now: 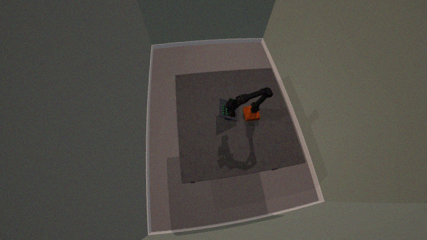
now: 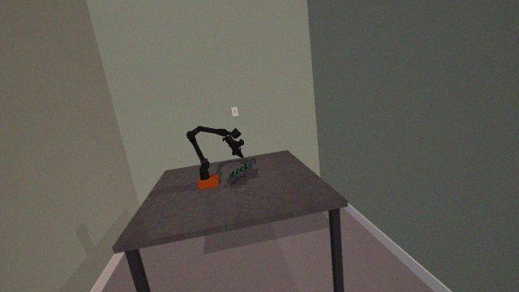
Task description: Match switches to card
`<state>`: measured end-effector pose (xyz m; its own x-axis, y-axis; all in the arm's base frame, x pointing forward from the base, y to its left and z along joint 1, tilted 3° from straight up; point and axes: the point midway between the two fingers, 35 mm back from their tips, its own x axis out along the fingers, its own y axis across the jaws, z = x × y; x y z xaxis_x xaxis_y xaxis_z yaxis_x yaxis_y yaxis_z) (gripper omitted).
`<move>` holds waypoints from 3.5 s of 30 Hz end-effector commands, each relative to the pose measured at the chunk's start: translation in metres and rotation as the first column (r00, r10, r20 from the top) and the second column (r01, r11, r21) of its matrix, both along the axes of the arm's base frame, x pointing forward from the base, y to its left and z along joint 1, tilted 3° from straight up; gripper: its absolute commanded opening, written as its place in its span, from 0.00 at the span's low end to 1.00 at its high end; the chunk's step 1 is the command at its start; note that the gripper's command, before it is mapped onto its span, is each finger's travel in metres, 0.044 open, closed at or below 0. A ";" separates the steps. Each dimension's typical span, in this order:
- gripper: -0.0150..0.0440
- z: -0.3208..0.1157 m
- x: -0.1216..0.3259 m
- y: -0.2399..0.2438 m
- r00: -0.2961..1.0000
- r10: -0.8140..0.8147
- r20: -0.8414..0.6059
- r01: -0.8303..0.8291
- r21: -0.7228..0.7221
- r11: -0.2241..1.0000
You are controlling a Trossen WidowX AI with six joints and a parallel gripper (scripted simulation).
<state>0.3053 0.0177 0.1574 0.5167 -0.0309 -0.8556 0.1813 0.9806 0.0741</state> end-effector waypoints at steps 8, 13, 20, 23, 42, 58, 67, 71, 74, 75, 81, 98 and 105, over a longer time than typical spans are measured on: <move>0.25 -0.028 0.004 0.000 1.000 -0.006 -0.026 0.006 -0.007 1.000; 0.25 -0.028 0.004 0.000 1.000 -0.006 -0.026 0.006 -0.007 1.000; 0.25 -0.037 0.008 0.000 1.000 -0.006 -0.026 0.006 -0.007 1.000; 0.25 -0.037 0.008 0.000 1.000 -0.006 -0.026 0.006 -0.007 1.000; 0.25 -0.049 0.015 -0.001 1.000 -0.006 -0.025 0.006 -0.007 1.000; 0.25 -0.049 0.015 -0.001 1.000 -0.006 -0.025 0.006 -0.007 1.000; 0.25 -0.050 0.015 -0.001 1.000 -0.006 -0.025 0.006 -0.007 1.000; 0.25 -0.050 0.016 -0.001 1.000 -0.006 -0.025 0.006 -0.007 1.000; 0.25 -0.050 0.016 -0.001 1.000 -0.006 -0.025 0.006 -0.007 1.000; 0.25 -0.050 0.016 -0.001 1.000 -0.006 -0.025 0.006 -0.007 1.000; 0.25 -0.051 0.016 -0.001 1.000 -0.006 -0.025 0.006 -0.007 1.000; 0.25 -0.053 0.017 -0.001 1.000 -0.006 -0.025 0.006 -0.007 1.000; 0.25 -0.054 0.018 -0.001 1.000 -0.006 -0.025 0.006 -0.007 1.000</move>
<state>0.3237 0.0171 0.1065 0.4999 -0.0401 -0.8652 0.1912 0.9794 0.0651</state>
